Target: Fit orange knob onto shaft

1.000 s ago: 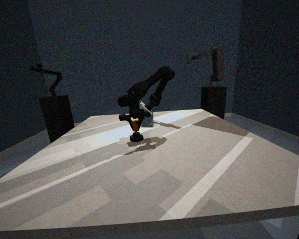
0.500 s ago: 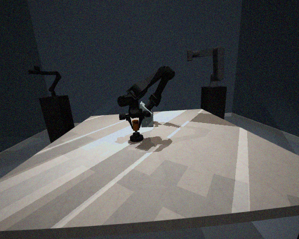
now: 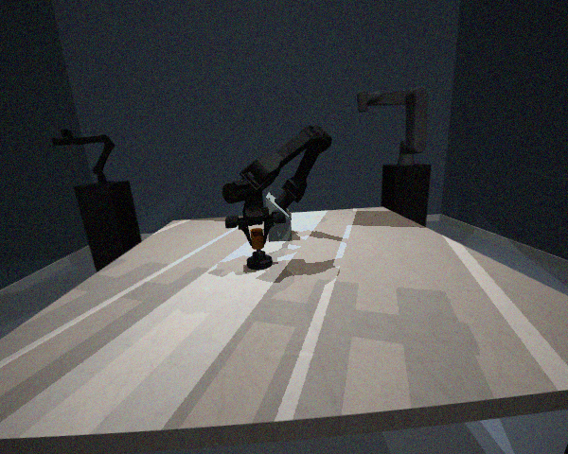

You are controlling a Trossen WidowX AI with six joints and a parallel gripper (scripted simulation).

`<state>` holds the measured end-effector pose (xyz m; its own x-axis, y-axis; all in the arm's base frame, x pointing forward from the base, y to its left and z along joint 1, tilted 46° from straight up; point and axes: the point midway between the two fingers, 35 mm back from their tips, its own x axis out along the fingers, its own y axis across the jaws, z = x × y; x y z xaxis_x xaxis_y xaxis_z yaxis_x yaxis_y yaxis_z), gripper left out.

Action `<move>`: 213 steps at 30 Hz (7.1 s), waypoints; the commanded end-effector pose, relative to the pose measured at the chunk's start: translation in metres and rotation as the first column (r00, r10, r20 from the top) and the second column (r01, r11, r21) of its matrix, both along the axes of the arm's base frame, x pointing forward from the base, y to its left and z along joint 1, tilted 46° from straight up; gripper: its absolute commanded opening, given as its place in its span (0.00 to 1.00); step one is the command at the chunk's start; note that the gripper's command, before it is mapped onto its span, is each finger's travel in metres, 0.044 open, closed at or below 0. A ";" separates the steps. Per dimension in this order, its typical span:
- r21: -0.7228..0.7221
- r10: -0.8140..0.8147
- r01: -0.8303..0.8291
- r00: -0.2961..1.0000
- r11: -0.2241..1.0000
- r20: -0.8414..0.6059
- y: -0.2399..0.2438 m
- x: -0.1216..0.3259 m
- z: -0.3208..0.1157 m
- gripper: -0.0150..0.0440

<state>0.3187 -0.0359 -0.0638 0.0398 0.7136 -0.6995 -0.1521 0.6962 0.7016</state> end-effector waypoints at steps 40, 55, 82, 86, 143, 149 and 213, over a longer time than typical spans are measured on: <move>-0.003 -0.003 0.003 1.000 1.000 0.000 0.000 0.000 0.001 0.25; -0.002 -0.003 0.003 1.000 1.000 0.000 0.002 -0.003 -0.002 0.25; -0.005 -0.148 0.149 0.978 0.989 -0.149 0.000 -0.003 -0.001 0.25; -0.005 -0.148 0.149 0.978 0.989 -0.149 -0.001 -0.001 -0.001 0.25; -0.005 -0.148 0.149 0.978 0.989 -0.149 0.002 -0.001 -0.002 0.25; -0.005 -0.148 0.149 0.978 0.989 -0.149 0.002 -0.003 -0.002 0.25; -0.030 -0.285 0.289 0.913 0.957 -0.292 0.000 -0.005 -0.001 0.25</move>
